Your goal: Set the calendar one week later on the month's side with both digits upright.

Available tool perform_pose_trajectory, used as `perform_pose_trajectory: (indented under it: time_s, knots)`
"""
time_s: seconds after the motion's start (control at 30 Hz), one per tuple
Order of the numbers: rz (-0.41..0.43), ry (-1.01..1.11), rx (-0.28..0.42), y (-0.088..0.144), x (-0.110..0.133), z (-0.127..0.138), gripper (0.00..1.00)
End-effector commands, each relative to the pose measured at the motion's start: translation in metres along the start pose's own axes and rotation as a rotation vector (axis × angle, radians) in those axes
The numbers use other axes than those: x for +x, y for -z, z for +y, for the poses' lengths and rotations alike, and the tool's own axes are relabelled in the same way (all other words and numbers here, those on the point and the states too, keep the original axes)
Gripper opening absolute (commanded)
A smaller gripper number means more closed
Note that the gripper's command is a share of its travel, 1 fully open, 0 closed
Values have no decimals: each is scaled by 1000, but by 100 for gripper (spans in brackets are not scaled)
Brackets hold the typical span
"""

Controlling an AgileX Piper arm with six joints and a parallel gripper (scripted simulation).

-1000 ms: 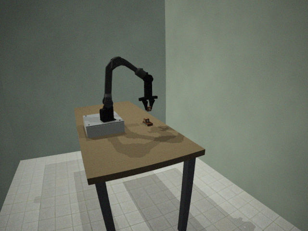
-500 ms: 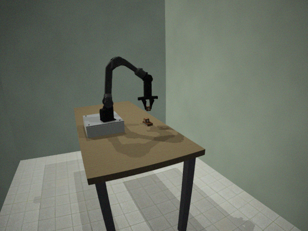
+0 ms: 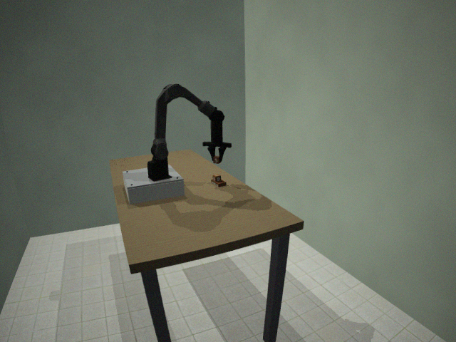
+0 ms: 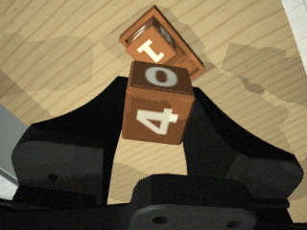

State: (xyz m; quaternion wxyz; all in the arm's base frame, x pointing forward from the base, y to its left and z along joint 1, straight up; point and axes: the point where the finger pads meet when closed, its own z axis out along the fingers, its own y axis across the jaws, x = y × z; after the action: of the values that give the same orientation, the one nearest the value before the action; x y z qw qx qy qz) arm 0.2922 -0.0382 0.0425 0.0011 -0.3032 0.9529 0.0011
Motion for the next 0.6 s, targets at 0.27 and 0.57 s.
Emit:
perform_pose_trajectory:
  time_s: [0.27, 0.57]
  knots:
    - [2, -516, 6, -2, -15, 15, 36]
    - [0, -1147, 7, -4, -32, 35, 36]
